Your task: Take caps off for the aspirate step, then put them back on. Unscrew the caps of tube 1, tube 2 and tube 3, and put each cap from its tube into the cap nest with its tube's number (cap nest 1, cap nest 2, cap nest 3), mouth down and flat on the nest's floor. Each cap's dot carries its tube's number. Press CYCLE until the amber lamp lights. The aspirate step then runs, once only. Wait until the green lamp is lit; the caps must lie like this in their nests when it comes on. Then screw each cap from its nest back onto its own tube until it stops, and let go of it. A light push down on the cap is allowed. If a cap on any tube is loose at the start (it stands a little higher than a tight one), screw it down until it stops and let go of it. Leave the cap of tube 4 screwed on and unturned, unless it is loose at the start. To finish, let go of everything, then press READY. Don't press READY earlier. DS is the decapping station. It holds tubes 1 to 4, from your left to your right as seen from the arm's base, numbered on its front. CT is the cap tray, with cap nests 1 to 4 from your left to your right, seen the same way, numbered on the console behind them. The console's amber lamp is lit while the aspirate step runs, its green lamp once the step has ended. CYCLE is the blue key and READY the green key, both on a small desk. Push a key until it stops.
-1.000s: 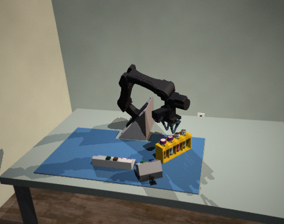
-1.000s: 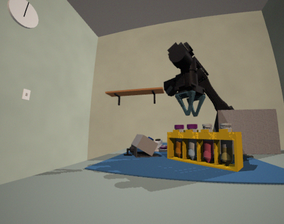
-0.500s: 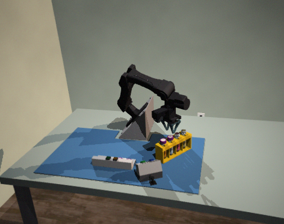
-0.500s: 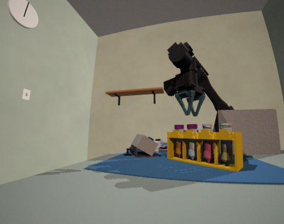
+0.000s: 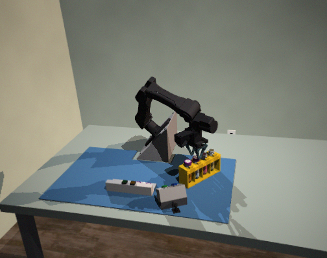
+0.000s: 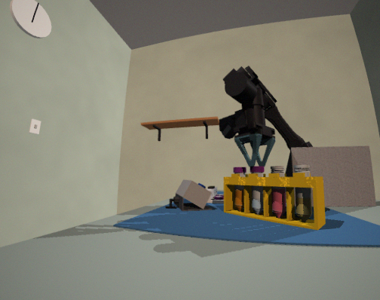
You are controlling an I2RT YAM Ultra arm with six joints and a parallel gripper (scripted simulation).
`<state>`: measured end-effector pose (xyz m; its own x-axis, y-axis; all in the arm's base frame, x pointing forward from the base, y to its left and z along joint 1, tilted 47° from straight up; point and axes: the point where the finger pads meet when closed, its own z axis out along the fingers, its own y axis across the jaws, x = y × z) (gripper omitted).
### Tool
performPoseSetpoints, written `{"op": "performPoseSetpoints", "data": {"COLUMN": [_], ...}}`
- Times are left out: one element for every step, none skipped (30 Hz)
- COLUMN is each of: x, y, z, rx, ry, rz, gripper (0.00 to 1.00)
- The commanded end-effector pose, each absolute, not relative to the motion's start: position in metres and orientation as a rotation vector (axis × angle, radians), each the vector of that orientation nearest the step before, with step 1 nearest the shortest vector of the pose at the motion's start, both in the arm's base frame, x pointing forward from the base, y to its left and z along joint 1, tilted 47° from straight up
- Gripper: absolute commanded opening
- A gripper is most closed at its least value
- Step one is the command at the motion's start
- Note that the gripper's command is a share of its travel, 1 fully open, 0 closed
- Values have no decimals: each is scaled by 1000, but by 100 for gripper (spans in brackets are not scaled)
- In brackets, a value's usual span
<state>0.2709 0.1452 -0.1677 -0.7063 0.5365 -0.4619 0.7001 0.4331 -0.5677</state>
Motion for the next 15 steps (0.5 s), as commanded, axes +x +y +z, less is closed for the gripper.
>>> {"op": "performPoseSetpoints", "data": {"x": [275, 275, 275, 275, 275, 275, 275, 275, 275, 275, 275, 275, 275, 275, 274], "y": [150, 150, 150, 150, 150, 150, 150, 150, 150, 149, 149, 149, 149, 149, 148], "z": [-166, -166, -166, -166, -166, -166, -166, -166, -166, -166, -166, -166, -166, -167, -167], "rx": [1065, 1065, 1065, 1065, 1065, 1065, 1065, 1065, 1065, 1065, 1065, 1065, 1065, 1065, 1065], "ry": [2469, 2469, 2469, 2469, 2469, 2469, 2469, 2469, 2469, 2469, 2469, 2469, 2469, 2469, 2469], "rz": [-1105, -1105, -1105, -1105, -1105, -1105, -1105, -1105, -1105, -1105, -1105, -1105, -1105, -1105, -1105], "gripper": [49, 49, 49, 49, 49, 49, 49, 49, 49, 49, 49, 49, 49, 49, 49]}}
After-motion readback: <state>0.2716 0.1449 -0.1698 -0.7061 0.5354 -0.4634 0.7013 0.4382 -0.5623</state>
